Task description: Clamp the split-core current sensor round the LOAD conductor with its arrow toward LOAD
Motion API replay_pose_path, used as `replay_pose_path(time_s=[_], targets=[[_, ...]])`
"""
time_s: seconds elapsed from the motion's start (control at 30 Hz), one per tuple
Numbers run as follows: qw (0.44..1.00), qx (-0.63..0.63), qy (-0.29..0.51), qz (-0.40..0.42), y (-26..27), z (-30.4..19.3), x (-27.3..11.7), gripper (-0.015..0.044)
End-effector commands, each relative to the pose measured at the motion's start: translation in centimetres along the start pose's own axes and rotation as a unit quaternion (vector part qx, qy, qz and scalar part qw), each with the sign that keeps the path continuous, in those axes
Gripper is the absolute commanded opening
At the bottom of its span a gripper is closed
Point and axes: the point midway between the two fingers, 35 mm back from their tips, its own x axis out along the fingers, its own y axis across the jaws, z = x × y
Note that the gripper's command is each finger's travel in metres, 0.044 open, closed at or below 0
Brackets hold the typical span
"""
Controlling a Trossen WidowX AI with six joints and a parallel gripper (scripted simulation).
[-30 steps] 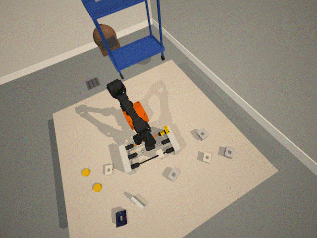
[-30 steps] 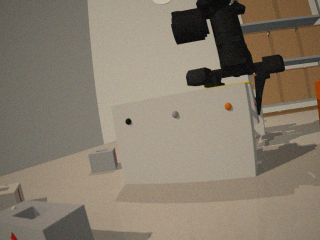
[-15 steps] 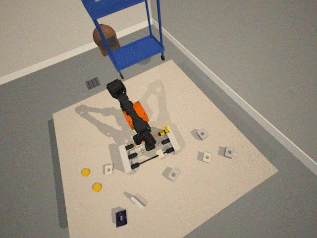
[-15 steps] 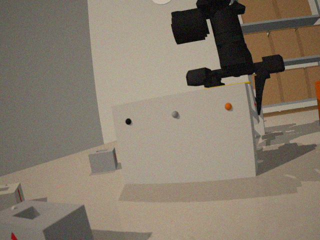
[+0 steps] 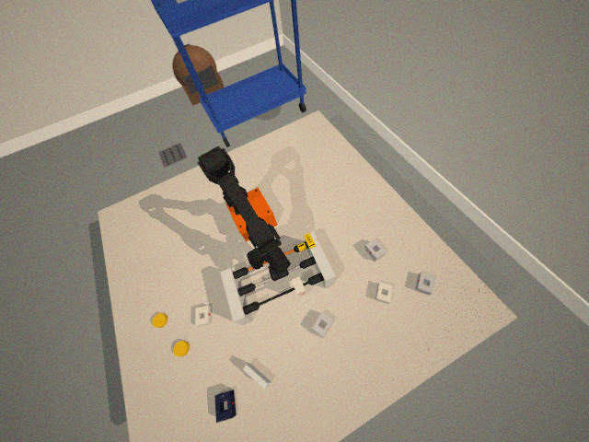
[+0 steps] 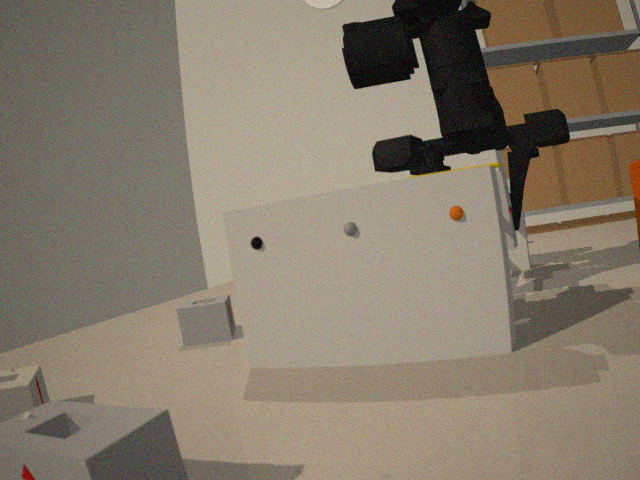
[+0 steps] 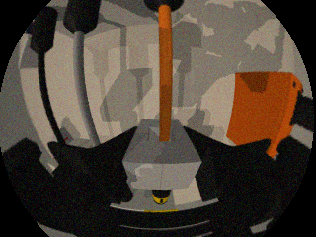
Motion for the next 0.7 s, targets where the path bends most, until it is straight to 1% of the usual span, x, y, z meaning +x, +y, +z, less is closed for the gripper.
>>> replay_pose_path(time_s=[0.0, 0.33, 0.47, 0.67], targets=[[1.000, 0.000, 0.000, 0.000, 0.00, 0.00, 0.00, 0.0175], [1.000, 0.000, 0.000, 0.000, 0.00, 0.00, 0.00, 0.0109], [1.000, -0.001, 0.000, 0.002, 0.00, 0.00, -0.21, 0.0004], [1.000, 0.000, 0.000, 0.000, -0.03, 0.01, -0.07, 0.0000]])
